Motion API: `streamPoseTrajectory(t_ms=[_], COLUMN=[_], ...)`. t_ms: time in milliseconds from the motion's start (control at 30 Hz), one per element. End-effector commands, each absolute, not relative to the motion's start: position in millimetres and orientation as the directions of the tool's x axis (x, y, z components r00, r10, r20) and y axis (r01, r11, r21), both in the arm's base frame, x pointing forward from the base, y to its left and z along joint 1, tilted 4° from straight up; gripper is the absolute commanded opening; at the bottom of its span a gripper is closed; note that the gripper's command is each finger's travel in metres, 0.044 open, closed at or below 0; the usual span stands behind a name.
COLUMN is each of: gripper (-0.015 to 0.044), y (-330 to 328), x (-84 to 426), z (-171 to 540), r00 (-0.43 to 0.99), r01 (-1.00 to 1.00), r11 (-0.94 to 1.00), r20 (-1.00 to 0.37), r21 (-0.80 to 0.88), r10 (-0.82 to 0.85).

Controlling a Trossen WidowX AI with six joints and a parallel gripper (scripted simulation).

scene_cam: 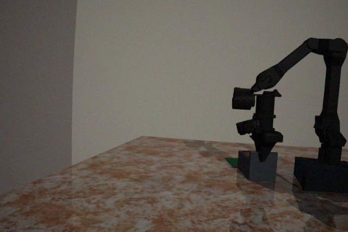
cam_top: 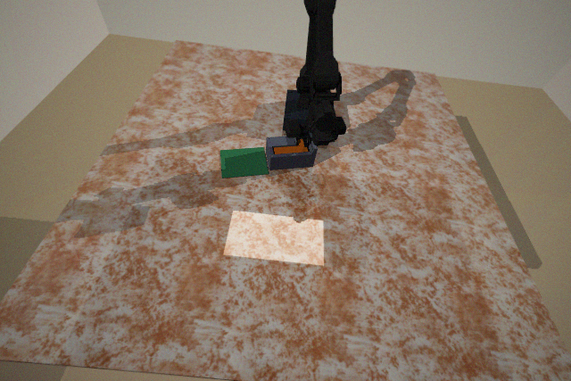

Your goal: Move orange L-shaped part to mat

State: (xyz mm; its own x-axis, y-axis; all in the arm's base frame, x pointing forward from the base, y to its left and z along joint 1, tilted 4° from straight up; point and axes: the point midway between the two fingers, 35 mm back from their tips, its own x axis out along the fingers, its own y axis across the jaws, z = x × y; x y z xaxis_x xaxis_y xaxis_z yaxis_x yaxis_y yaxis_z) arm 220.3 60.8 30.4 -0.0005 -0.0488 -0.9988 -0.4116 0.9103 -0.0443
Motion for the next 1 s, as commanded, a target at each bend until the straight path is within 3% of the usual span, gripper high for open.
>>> streamPoseTrajectory(t_ms=[0,967], gripper=[0.0180,0.0180], y=[59,59], x=[219,218], z=[22,3], r00=[-0.011,-0.009], r01=[-0.416,-0.412], r11=[0.908,0.910], r20=[-0.998,-0.999], r21=[-0.048,-0.043], r10=[-0.058,-0.051])
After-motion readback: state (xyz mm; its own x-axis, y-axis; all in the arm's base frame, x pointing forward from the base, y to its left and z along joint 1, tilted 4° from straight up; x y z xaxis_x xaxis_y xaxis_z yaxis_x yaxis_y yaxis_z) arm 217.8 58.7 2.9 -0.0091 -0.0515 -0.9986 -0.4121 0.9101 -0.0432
